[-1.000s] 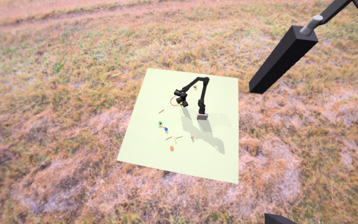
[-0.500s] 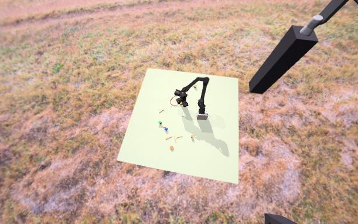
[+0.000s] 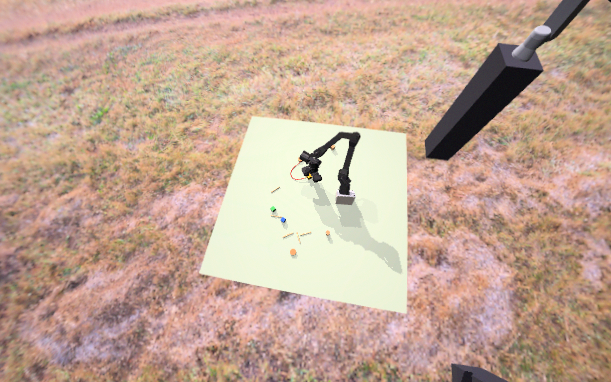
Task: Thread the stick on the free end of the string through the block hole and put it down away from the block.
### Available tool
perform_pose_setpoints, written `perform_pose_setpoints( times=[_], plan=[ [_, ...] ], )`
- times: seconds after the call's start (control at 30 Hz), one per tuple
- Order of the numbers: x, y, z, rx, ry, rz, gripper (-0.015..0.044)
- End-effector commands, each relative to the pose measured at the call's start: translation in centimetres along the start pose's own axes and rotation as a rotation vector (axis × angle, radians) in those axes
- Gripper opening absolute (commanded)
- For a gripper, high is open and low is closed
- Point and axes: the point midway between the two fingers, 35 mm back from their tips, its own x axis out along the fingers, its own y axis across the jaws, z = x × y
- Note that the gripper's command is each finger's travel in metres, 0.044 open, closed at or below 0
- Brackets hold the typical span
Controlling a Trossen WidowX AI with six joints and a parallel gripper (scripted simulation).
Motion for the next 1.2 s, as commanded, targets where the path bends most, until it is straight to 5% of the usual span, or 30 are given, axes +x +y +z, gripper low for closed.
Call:
perform_pose_setpoints(
  times=[0.0,1.17],
  plan=[
    [0.1,0.1,-0.1,-0.002,-0.036,0.0,0.0],
    [0.0,0.3,-2.9,-0.004,-0.034,-0.014,0.0]
  ],
)
